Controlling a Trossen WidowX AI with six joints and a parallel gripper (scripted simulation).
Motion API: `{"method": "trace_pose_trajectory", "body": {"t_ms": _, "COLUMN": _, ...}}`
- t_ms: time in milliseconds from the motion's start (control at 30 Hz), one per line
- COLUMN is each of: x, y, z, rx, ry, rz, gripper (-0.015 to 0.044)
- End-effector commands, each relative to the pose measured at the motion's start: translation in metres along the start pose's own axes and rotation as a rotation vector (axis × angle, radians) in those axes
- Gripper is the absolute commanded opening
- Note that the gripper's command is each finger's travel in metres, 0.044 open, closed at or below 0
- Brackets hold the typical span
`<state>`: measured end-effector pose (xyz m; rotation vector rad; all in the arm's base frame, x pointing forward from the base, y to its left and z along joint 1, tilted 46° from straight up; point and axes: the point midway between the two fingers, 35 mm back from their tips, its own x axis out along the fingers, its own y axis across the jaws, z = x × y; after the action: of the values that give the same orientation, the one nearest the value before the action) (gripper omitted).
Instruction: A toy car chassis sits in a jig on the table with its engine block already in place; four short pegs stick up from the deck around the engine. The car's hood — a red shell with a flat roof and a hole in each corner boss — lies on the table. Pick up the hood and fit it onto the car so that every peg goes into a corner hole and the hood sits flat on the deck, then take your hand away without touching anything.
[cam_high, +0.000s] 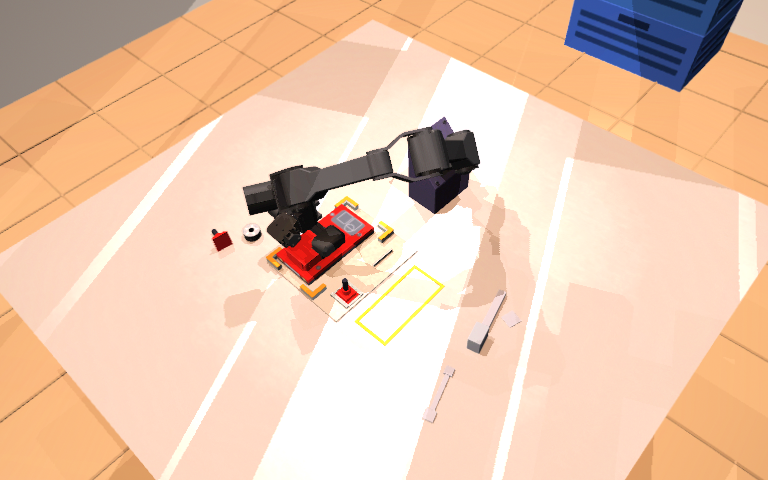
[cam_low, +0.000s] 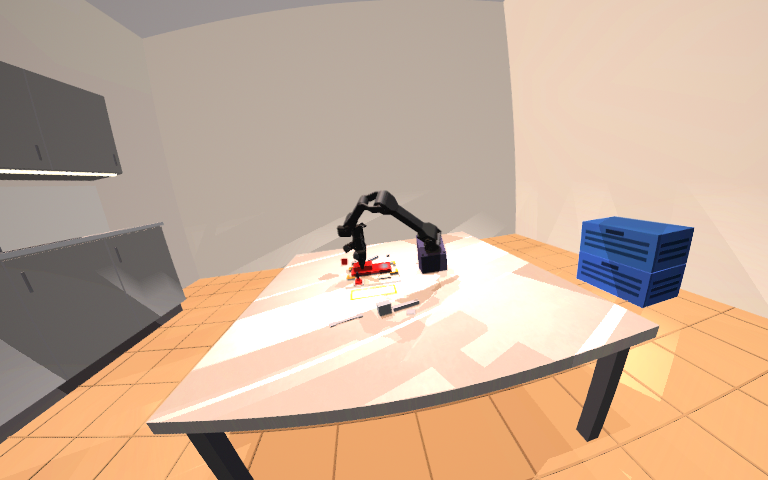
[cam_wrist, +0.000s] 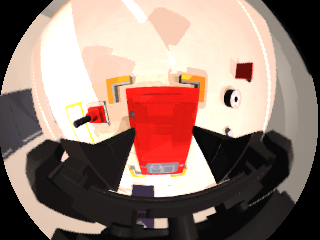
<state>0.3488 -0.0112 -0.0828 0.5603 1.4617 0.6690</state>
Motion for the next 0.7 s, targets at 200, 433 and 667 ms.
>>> {"method": "trace_pose_trajectory", "body": {"t_ms": 200, "x": -0.051, "y": -0.001, "z": 0.002, "rx": 0.000, "ry": 0.002, "rz": -0.006, "gripper": 0.0440}}
{"method": "trace_pose_trajectory", "body": {"t_ms": 433, "x": -0.073, "y": 0.000, "z": 0.000, "rx": 0.000, "ry": 0.004, "rz": -0.006, "gripper": 0.0440}}
{"method": "trace_pose_trajectory", "body": {"t_ms": 667, "x": -0.073, "y": 0.000, "z": 0.000, "rx": 0.000, "ry": 0.004, "rz": -0.006, "gripper": 0.0440}}
